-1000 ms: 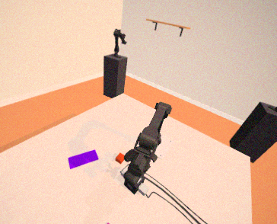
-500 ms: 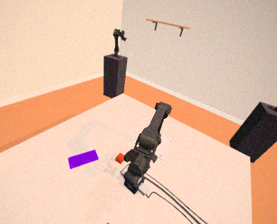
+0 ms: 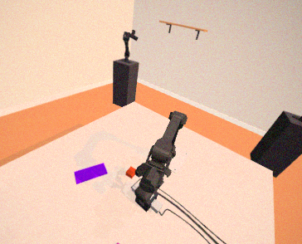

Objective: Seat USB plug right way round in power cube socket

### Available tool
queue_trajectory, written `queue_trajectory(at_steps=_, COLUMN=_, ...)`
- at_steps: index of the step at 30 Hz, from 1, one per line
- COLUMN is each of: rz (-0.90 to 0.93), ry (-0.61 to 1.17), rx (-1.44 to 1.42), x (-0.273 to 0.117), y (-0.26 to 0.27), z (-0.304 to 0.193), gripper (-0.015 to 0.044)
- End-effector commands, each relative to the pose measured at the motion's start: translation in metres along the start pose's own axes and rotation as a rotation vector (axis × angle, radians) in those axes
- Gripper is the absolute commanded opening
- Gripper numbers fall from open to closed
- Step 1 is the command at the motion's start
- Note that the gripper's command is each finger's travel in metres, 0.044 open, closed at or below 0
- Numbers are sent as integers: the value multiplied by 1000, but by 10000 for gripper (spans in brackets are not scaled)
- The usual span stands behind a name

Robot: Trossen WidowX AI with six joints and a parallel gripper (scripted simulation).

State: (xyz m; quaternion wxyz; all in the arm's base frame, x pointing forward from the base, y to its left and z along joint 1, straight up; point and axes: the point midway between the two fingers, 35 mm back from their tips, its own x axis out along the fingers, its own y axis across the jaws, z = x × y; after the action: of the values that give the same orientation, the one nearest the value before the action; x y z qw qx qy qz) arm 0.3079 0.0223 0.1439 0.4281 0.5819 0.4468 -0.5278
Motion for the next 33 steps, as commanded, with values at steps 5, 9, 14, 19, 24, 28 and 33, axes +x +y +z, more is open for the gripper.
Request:
queue_trajectory(at_steps=5, rz=0, ry=5, rx=3, x=1, y=0, z=-1, gripper=0)
queue_trajectory(at_steps=9, rz=0, ry=5, rx=3, x=2, y=0, z=0, gripper=0)
queue_trajectory(at_steps=14, rz=0, ry=5, rx=3, x=2, y=0, z=0, gripper=0)
queue_trajectory(at_steps=19, rz=0, ry=5, rx=3, x=3, y=0, z=0, gripper=0)
queue_trajectory(at_steps=24, rz=0, ry=5, rx=3, x=3, y=0, z=0, gripper=0)
queue_trajectory(at_steps=28, rz=0, ry=5, rx=3, x=4, y=0, z=0, gripper=0)
queue_trajectory(at_steps=33, rz=0, ry=5, rx=3, x=5, y=0, z=0, gripper=0)
